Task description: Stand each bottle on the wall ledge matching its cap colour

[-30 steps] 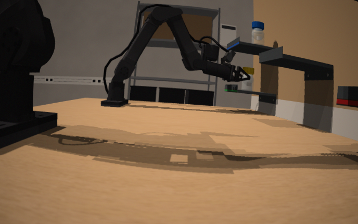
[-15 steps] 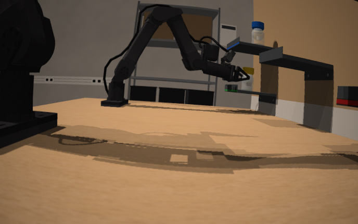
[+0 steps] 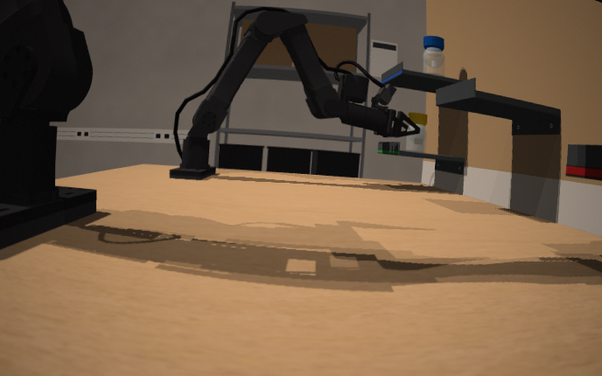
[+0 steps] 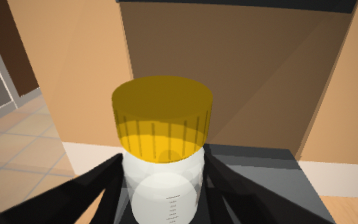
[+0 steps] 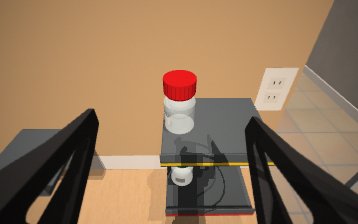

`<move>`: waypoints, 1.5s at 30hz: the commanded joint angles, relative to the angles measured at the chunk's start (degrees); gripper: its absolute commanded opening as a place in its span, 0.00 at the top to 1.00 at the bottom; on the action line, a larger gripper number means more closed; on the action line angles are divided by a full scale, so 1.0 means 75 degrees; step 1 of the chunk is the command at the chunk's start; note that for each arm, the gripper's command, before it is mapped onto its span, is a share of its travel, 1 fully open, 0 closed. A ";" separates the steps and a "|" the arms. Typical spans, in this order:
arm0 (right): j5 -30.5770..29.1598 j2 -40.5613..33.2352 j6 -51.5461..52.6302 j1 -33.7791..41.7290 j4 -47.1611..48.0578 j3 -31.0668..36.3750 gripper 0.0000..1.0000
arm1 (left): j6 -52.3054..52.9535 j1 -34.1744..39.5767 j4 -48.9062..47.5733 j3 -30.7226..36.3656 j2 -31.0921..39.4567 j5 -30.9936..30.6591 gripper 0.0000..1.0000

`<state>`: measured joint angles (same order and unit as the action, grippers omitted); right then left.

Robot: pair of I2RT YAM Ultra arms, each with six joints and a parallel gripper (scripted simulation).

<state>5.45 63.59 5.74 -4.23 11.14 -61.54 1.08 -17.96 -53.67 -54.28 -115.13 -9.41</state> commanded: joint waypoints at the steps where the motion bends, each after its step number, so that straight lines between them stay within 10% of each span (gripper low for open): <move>1: -0.0065 0.0107 -0.0041 0.0064 -0.0068 -0.0243 0.00 | -0.0011 -0.0001 -0.0188 -0.0147 0.0207 -0.0007 0.51; 45: -0.0065 0.0107 -0.0041 0.0064 -0.0068 -0.0243 0.00 | 0.0061 -0.0348 -0.0785 0.1806 0.1337 -0.0441 0.51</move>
<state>5.45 63.59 5.74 -4.23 11.14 -61.54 1.23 -20.93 -58.70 -41.65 -107.35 -10.85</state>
